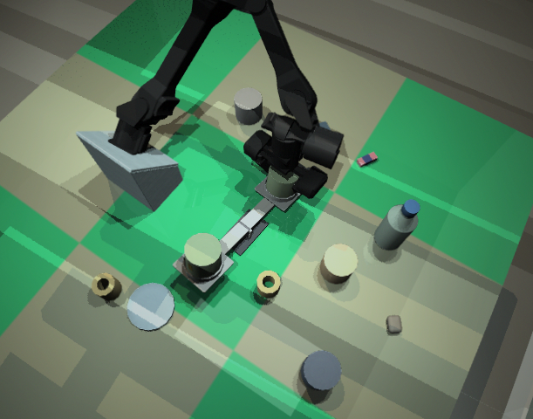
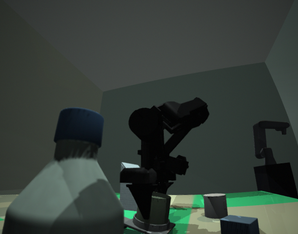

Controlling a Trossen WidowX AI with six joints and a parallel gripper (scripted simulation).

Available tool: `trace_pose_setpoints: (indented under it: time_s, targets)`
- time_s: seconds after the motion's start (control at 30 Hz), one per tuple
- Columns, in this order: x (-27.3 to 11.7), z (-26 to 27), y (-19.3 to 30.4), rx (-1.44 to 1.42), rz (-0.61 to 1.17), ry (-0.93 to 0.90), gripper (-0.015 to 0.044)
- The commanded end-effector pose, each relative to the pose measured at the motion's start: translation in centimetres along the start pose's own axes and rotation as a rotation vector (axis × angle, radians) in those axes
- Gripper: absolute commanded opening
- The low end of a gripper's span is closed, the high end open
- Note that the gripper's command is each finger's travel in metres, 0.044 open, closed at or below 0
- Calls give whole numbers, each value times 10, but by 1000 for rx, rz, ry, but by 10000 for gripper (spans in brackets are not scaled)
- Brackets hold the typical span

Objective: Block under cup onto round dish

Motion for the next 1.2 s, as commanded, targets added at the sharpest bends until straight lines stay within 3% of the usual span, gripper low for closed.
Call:
trace_pose_setpoints:
  time_s: [0.0, 0.1, 0.5, 1.17]
  targets:
    - [0, 0, 1, 4, 4, 0, 328]
    - [0, 0, 1, 4, 4, 0, 308]
    - [-10, -2, 2, 4, 8, 0, 0]
    - [-34, -6, 4, 4, 17, -1, 0]
Point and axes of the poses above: the point midway between the two fingers, 35 mm back from their tips, its own x axis out along the fingers, its own z axis across the jaws, y = z × x, the point moved 3 cm from there along -x, back along the fingers, and after that the axes turned 11 degrees about -x, right-handed, at the moved point
